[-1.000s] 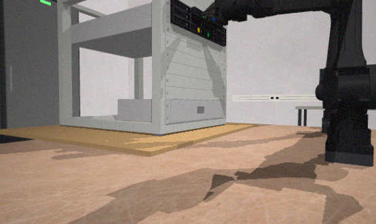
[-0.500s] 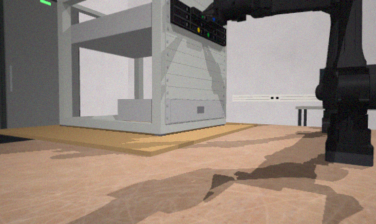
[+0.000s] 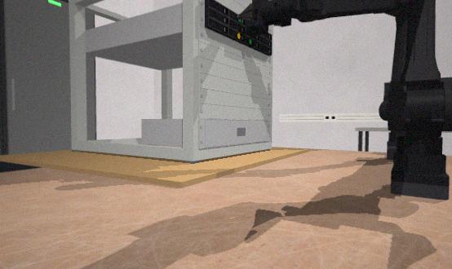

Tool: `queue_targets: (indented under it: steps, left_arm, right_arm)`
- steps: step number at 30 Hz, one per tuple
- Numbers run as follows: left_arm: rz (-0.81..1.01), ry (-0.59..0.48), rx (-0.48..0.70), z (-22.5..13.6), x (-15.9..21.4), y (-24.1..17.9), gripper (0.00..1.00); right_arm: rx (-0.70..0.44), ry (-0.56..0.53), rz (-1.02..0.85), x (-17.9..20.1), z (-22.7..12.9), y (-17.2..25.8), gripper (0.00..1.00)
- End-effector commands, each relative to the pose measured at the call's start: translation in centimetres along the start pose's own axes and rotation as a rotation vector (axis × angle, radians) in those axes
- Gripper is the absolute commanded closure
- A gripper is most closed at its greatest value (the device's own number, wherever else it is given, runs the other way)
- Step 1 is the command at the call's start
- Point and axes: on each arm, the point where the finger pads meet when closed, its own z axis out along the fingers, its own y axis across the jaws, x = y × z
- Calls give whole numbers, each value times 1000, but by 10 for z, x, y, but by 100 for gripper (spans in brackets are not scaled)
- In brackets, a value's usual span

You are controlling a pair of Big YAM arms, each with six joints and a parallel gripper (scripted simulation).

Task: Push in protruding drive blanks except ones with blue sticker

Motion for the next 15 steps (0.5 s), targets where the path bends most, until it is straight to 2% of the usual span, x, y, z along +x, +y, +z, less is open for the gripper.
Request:
queue_targets:
  steps: [1, 10, 15]
  left_arm:
    - [17, -25, -6, 6, -3, 5, 0]
    - [17, -25, -6, 6, -3, 5, 0]
    - [17, -25, -6, 6, -3, 5, 0]
  right_arm:
    - [-30, -17, 39, -4, 10, 33, 100]
    - [-30, -17, 38, -4, 9, 32, 100]
    - [-9, 2, 9, -3, -21, 13, 100]
